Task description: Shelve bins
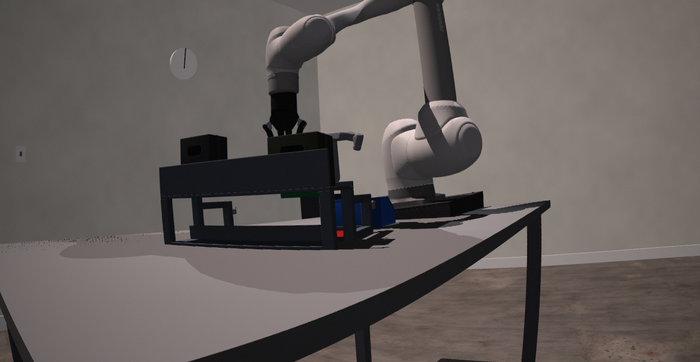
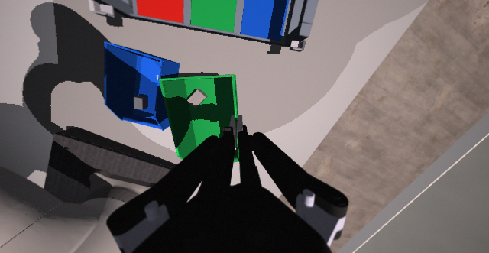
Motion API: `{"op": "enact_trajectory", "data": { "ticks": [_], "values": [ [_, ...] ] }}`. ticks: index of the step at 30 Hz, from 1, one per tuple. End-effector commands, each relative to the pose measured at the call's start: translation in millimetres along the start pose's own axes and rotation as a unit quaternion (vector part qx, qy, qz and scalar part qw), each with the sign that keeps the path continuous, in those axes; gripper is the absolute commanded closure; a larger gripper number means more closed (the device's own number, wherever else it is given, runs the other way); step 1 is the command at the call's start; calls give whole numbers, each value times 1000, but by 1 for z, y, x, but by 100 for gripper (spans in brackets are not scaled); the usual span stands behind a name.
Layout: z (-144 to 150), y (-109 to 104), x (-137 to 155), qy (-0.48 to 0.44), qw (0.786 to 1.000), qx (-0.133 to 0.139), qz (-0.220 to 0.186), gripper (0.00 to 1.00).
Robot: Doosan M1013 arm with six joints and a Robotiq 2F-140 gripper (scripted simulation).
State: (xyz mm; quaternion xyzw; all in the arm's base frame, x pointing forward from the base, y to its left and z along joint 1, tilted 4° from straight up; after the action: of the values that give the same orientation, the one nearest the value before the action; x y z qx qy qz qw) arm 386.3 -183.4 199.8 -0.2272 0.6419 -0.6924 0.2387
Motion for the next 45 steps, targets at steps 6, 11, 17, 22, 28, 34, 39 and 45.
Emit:
{"op": "enact_trajectory", "data": {
  "ticks": [6, 11, 17, 22, 28, 34, 39, 45],
  "values": [
    [-6, 0, -12, 28, 1000, 0, 0, 90],
    [-9, 0, -20, 45, 999, 0, 0, 90],
    [-14, 0, -29, 67, 998, 0, 0, 90],
    [-17, 0, -36, 81, 997, 0, 0, 90],
    [-19, 0, -40, 90, 996, 0, 0, 90],
    [-21, 0, -44, 99, 995, 0, 0, 90],
    [-22, 0, -45, 102, 995, 0, 0, 90],
    [-22, 0, -45, 103, 995, 0, 0, 90]
  ]
}}
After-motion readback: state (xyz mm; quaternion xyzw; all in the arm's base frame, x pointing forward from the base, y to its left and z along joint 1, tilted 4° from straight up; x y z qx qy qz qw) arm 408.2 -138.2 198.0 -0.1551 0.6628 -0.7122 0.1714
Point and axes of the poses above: the point where the finger pads meet when closed, its own y axis out along the fingers, its own z axis across the jaws, x = y × z, the point moved 5 cm from there along -y, back along the fingers, and after that the axes turned 11 degrees about -y, right-handed, at the moved point
